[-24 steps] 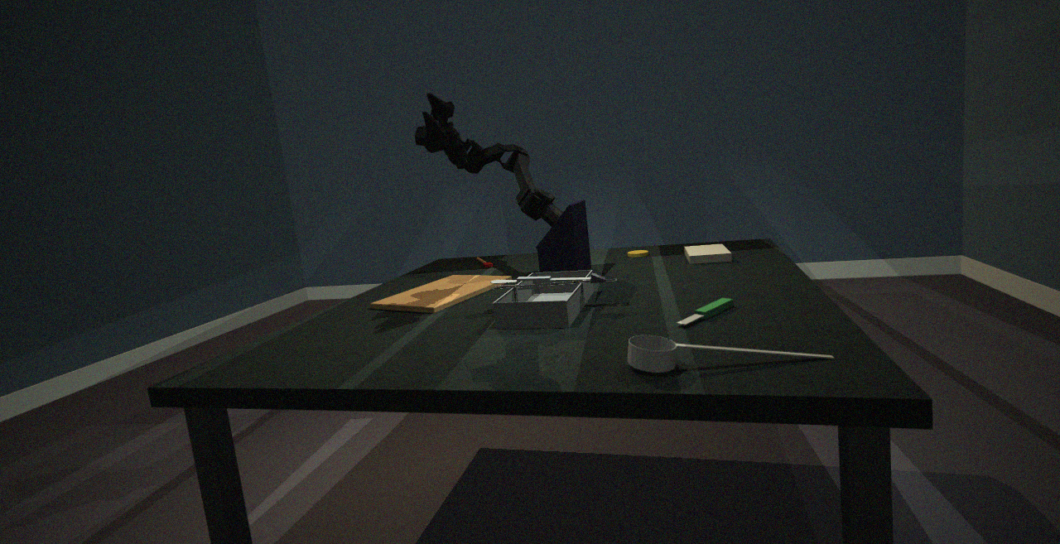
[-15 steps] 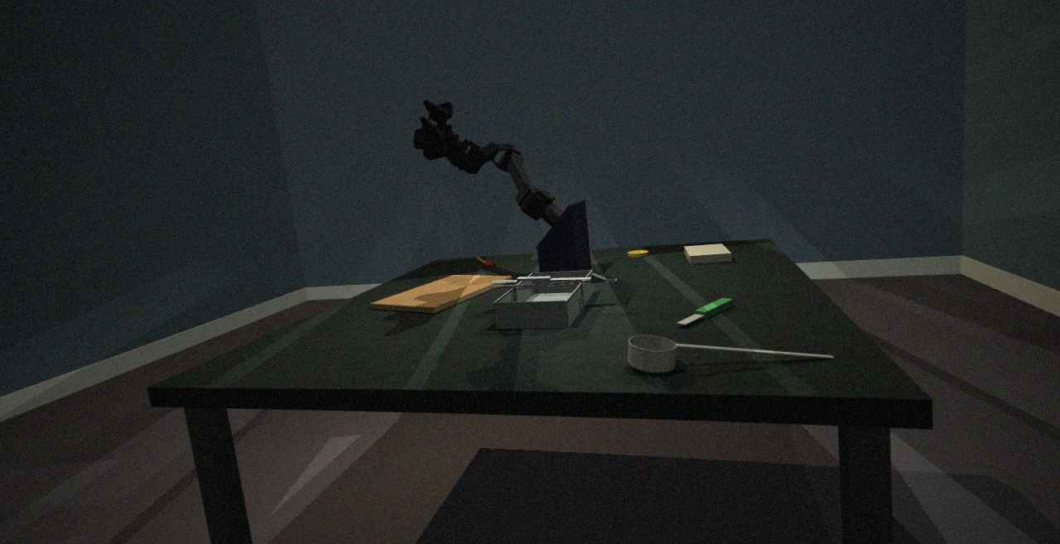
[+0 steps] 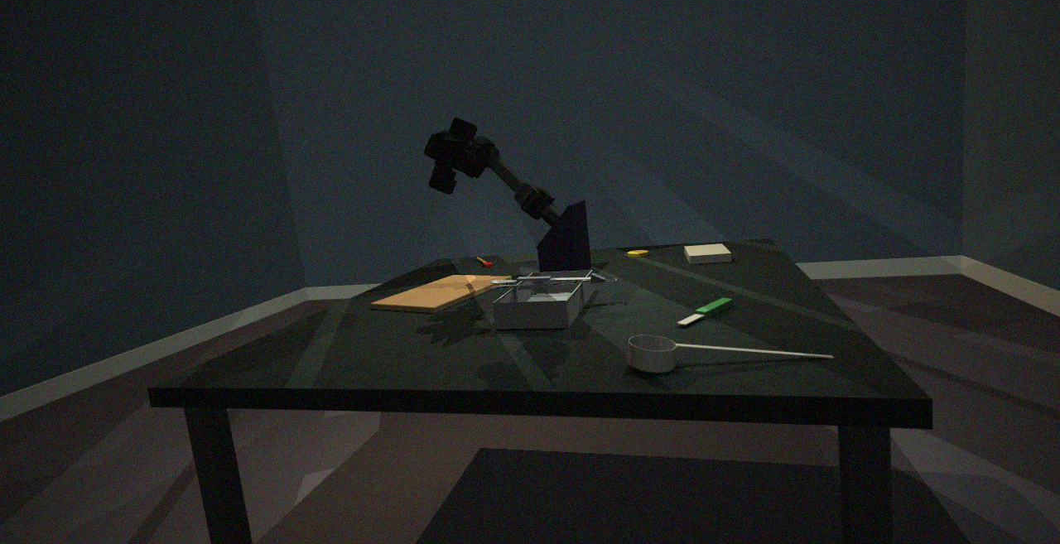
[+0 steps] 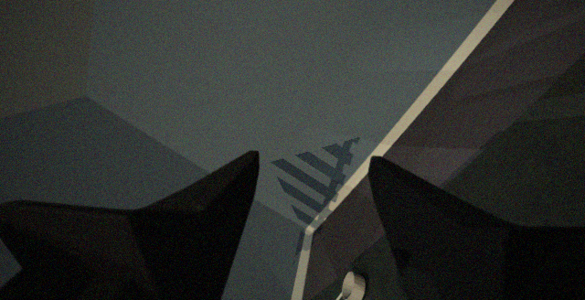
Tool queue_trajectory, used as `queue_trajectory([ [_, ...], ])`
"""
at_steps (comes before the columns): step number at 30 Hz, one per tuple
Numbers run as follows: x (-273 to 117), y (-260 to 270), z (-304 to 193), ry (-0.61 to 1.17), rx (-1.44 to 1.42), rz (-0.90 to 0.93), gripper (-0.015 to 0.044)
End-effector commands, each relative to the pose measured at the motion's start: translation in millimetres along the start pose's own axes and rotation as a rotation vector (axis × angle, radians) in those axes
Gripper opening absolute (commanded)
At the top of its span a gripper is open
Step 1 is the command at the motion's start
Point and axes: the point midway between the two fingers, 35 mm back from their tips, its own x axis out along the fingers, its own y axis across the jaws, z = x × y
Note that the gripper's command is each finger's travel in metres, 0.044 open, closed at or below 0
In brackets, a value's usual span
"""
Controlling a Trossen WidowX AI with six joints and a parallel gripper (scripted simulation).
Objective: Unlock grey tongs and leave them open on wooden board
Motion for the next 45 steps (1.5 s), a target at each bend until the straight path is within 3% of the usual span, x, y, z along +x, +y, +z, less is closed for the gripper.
queue_trajectory([
  [1, 26, -20, -69, 0.205, -0.314, -0.120, 0.0260],
  [9, 34, -45, -165, 0.536, -0.796, -0.175, 0.0260],
  [16, 19, -67, -243, 0.862, -1.265, -0.117, 0.0260],
  [22, -7, -85, -302, 1.157, -1.698, 0.035, 0.0260],
  [29, -47, -106, -354, 1.494, -2.196, 0.339, 0.0260],
  [45, -53, -108, -357, 1.527, -2.245, 0.378, 0.0260],
])
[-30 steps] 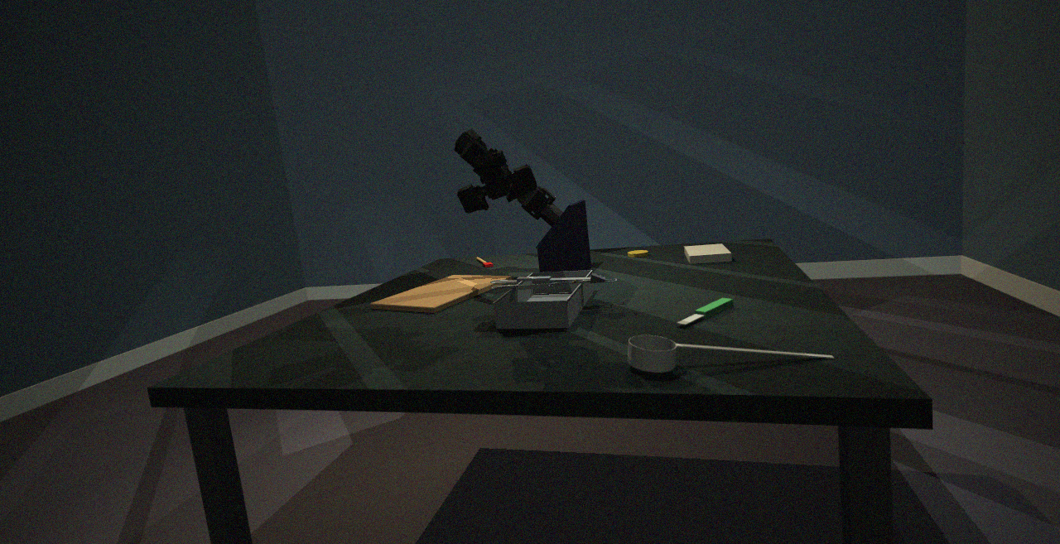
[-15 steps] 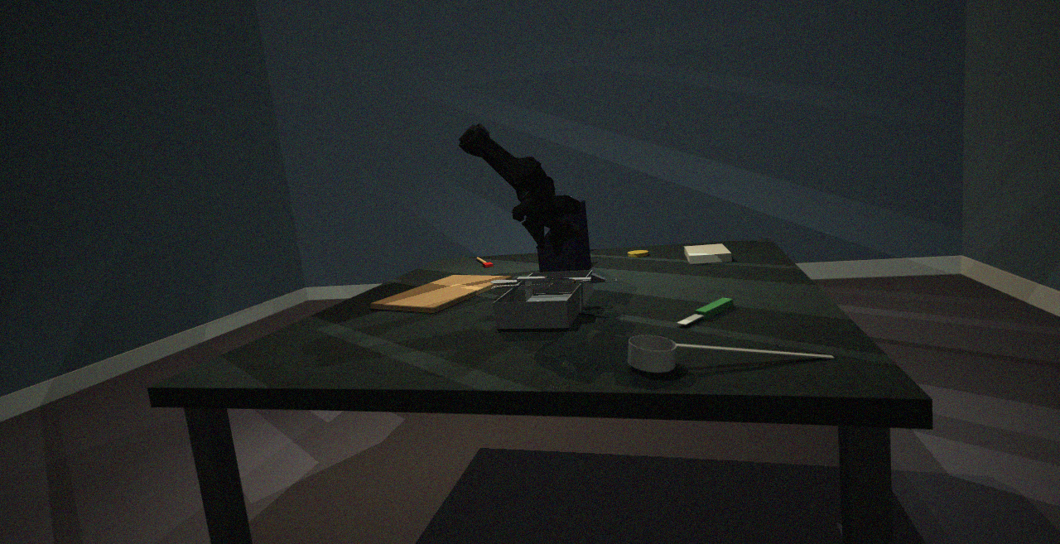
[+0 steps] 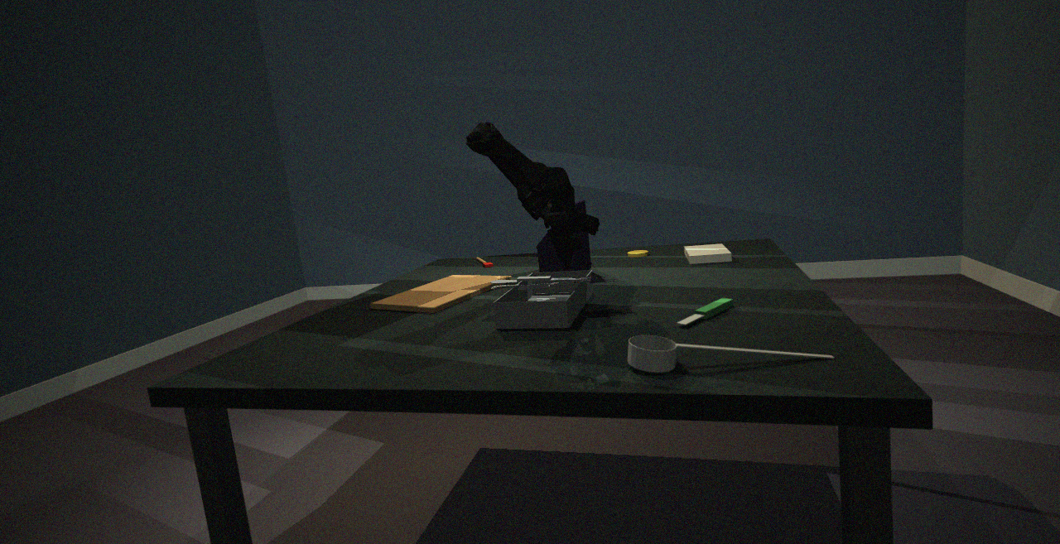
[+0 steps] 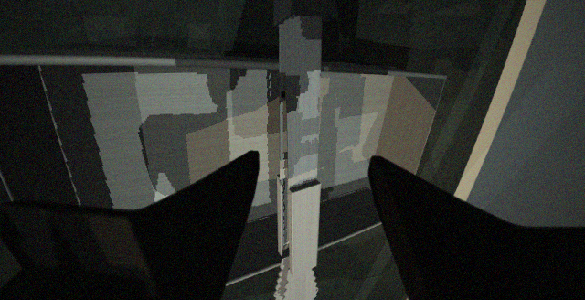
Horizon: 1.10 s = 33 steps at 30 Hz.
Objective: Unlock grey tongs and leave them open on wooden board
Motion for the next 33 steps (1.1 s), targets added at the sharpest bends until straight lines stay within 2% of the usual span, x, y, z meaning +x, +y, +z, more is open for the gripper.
queue_trajectory([
  [1, -2, 5, -1, 0.006, -0.021, 0.003, 0.0260],
  [11, 0, 6, -2, 0.005, -0.021, 0.003, 0.0260],
  [33, 36, 4, -1, 0.003, -0.020, 0.005, 0.0260],
])
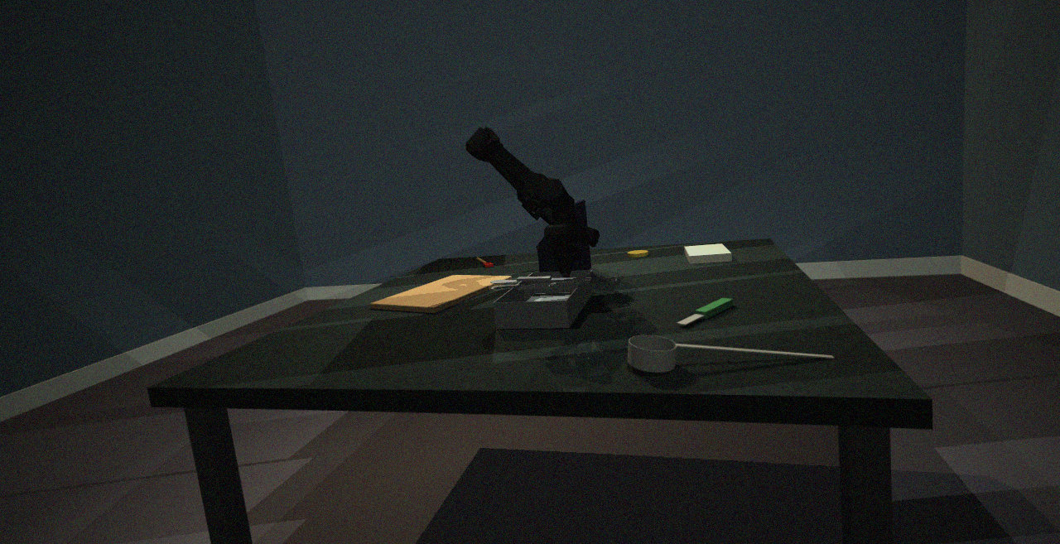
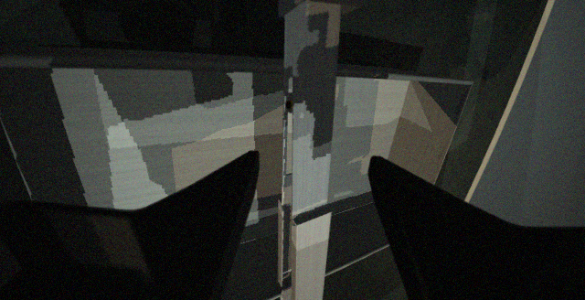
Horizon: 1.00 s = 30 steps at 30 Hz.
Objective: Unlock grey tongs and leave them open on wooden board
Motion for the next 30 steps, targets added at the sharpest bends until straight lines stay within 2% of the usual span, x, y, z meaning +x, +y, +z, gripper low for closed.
queue_trajectory([
  [1, 8, -1, 1, -0.004, -0.005, -0.001, 0.0260],
  [27, 49, 2, 0, 0.003, -0.007, -0.004, 0.0260],
  [30, 44, 2, -2, 0.006, -0.001, -0.001, 0.0181],
])
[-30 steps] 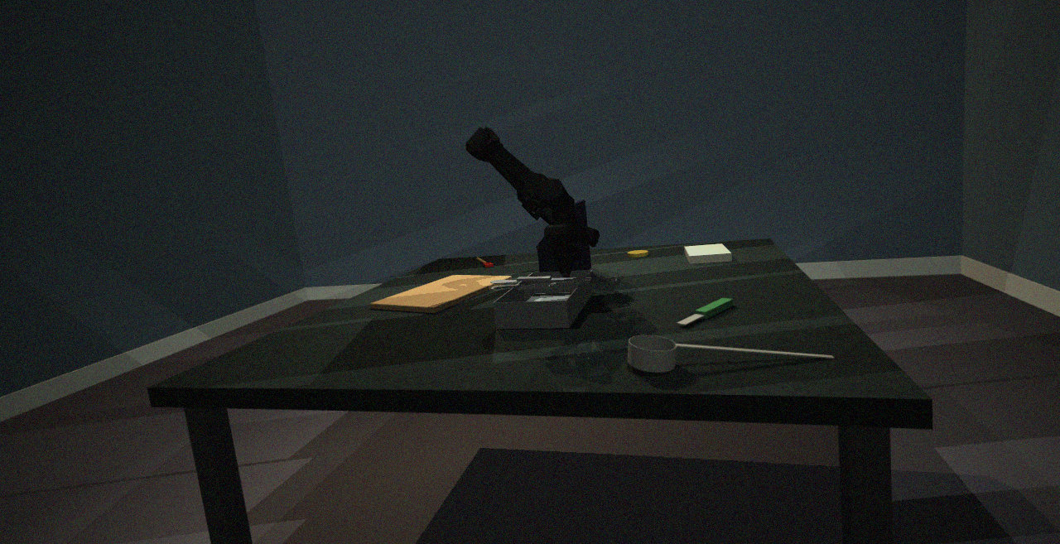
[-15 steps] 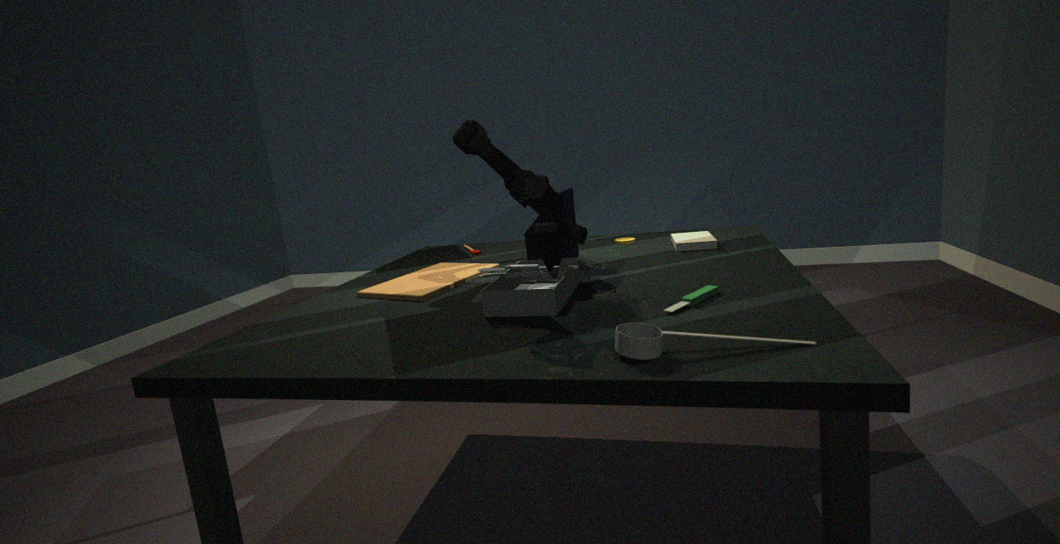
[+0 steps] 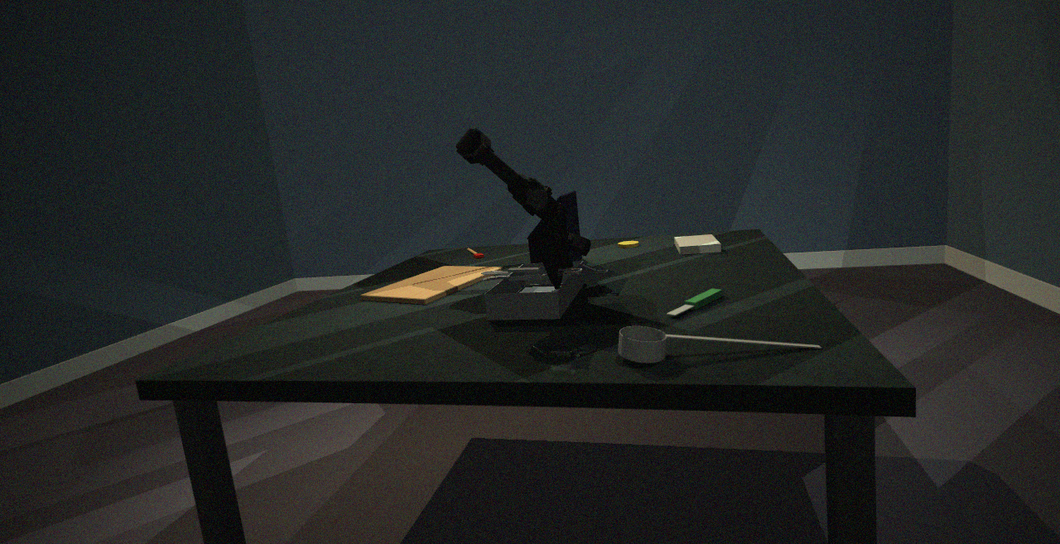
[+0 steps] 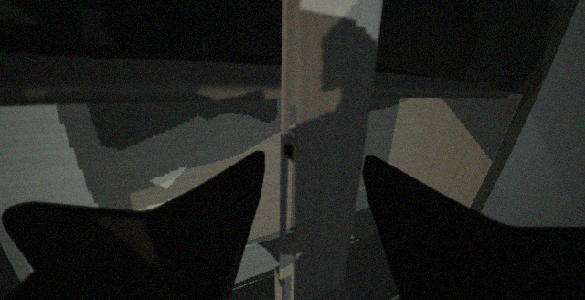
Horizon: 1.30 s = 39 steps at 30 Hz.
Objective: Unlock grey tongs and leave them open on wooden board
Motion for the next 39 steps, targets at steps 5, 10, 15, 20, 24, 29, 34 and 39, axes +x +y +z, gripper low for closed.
queue_trajectory([
  [5, -1, 0, 0, 0.000, 0.000, -0.001, 0.0070],
  [10, -1, 0, 0, 0.000, 0.000, -0.001, 0.0036],
  [15, -1, 0, 0, 0.000, 0.000, -0.001, -0.0056],
  [20, -13, -9, 1, -0.004, 0.000, -0.001, -0.0150],
  [24, -56, -34, 1, -0.007, -0.003, -0.003, -0.0150],
  [29, -68, -39, 1, -0.007, -0.004, -0.005, -0.0150],
  [34, -68, -39, 1, -0.007, -0.004, -0.005, -0.0150],
  [39, -68, -39, 1, -0.007, -0.004, -0.005, -0.0150],
])
